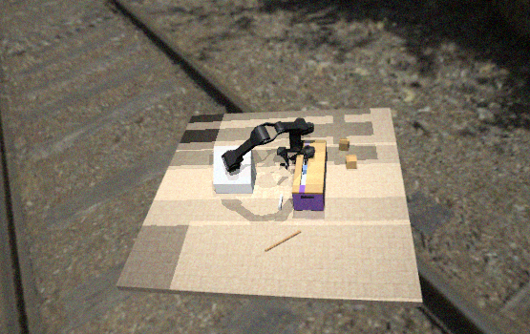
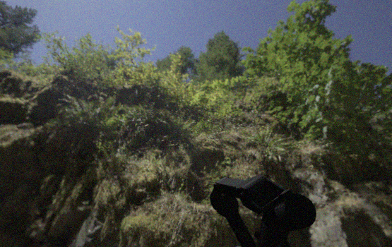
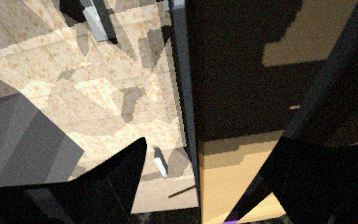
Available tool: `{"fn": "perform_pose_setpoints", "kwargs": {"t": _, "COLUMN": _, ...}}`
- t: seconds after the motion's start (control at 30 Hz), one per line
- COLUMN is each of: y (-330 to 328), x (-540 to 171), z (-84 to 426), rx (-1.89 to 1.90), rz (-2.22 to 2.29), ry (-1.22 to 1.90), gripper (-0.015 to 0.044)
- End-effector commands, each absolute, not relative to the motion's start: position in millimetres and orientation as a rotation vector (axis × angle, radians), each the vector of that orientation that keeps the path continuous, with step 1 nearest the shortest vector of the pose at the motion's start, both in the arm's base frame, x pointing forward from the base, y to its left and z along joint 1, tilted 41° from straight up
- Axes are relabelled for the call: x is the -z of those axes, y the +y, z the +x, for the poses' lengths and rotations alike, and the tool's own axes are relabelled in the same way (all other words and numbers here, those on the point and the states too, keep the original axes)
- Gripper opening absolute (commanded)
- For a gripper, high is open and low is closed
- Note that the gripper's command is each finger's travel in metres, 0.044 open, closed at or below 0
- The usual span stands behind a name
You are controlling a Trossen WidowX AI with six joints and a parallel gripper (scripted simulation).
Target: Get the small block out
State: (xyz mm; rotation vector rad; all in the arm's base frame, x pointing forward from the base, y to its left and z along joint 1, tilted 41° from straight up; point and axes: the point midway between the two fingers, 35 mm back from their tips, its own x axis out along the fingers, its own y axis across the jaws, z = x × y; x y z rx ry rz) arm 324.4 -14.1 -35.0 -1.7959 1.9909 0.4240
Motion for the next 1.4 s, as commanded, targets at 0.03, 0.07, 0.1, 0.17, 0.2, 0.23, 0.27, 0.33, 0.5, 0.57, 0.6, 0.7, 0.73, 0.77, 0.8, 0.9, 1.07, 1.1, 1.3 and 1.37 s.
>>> {"fn": "perform_pose_setpoints", "kwargs": {"t": 0.03, "y": -22.6, "x": 28.6, "z": 323.2, "rx": -0.424, "rz": -1.797, "ry": 1.994, "gripper": 0.04}}
{"fn": "perform_pose_setpoints", "kwargs": {"t": 0.07, "y": -23.7, "x": 27.6, "z": 323.0, "rx": -0.424, "rz": -1.797, "ry": 1.994, "gripper": 0.04}}
{"fn": "perform_pose_setpoints", "kwargs": {"t": 0.1, "y": -24.9, "x": 26.6, "z": 322.8, "rx": -0.424, "rz": -1.797, "ry": 1.995, "gripper": 0.04}}
{"fn": "perform_pose_setpoints", "kwargs": {"t": 0.17, "y": -27.2, "x": 24.7, "z": 322.5, "rx": -0.424, "rz": -1.797, "ry": 1.995, "gripper": 0.04}}
{"fn": "perform_pose_setpoints", "kwargs": {"t": 0.2, "y": -28.3, "x": 23.7, "z": 322.3, "rx": -0.424, "rz": -1.797, "ry": 1.995, "gripper": 0.04}}
{"fn": "perform_pose_setpoints", "kwargs": {"t": 0.23, "y": -29.5, "x": 22.7, "z": 322.1, "rx": -0.423, "rz": -1.797, "ry": 1.995, "gripper": 0.04}}
{"fn": "perform_pose_setpoints", "kwargs": {"t": 0.27, "y": -30.7, "x": 21.6, "z": 321.9, "rx": -0.423, "rz": -1.797, "ry": 1.995, "gripper": 0.04}}
{"fn": "perform_pose_setpoints", "kwargs": {"t": 0.33, "y": -33.1, "x": 19.6, "z": 321.6, "rx": -0.423, "rz": -1.797, "ry": 1.995, "gripper": 0.04}}
{"fn": "perform_pose_setpoints", "kwargs": {"t": 0.5, "y": -38.9, "x": 14.6, "z": 320.7, "rx": -0.423, "rz": -1.798, "ry": 1.995, "gripper": 0.04}}
{"fn": "perform_pose_setpoints", "kwargs": {"t": 0.57, "y": -41.3, "x": 12.6, "z": 320.3, "rx": -0.423, "rz": -1.798, "ry": 1.996, "gripper": 0.04}}
{"fn": "perform_pose_setpoints", "kwargs": {"t": 0.6, "y": -42.4, "x": 11.5, "z": 320.2, "rx": -0.423, "rz": -1.798, "ry": 1.996, "gripper": 0.04}}
{"fn": "perform_pose_setpoints", "kwargs": {"t": 0.7, "y": -46.0, "x": 8.5, "z": 319.6, "rx": -0.423, "rz": -1.798, "ry": 1.996, "gripper": 0.04}}
{"fn": "perform_pose_setpoints", "kwargs": {"t": 0.73, "y": -47.2, "x": 7.5, "z": 319.4, "rx": -0.423, "rz": -1.798, "ry": 1.996, "gripper": 0.04}}
{"fn": "perform_pose_setpoints", "kwargs": {"t": 0.77, "y": -48.3, "x": 6.5, "z": 319.3, "rx": -0.423, "rz": -1.798, "ry": 1.996, "gripper": 0.04}}
{"fn": "perform_pose_setpoints", "kwargs": {"t": 0.8, "y": -49.5, "x": 5.5, "z": 319.1, "rx": -0.423, "rz": -1.798, "ry": 1.996, "gripper": 0.04}}
{"fn": "perform_pose_setpoints", "kwargs": {"t": 0.9, "y": -53.1, "x": 2.4, "z": 318.6, "rx": -0.422, "rz": -1.798, "ry": 1.996, "gripper": 0.04}}
{"fn": "perform_pose_setpoints", "kwargs": {"t": 1.07, "y": -58.9, "x": -2.7, "z": 317.7, "rx": -0.422, "rz": -1.799, "ry": 1.997, "gripper": 0.04}}
{"fn": "perform_pose_setpoints", "kwargs": {"t": 1.1, "y": -60.1, "x": -3.7, "z": 317.5, "rx": -0.422, "rz": -1.799, "ry": 1.997, "gripper": 0.04}}
{"fn": "perform_pose_setpoints", "kwargs": {"t": 1.3, "y": -67.0, "x": -9.7, "z": 316.5, "rx": -0.422, "rz": -1.799, "ry": 1.997, "gripper": 0.04}}
{"fn": "perform_pose_setpoints", "kwargs": {"t": 1.37, "y": -65.2, "x": -8.1, "z": 316.5, "rx": -0.422, "rz": -1.799, "ry": 1.997, "gripper": 0.04}}
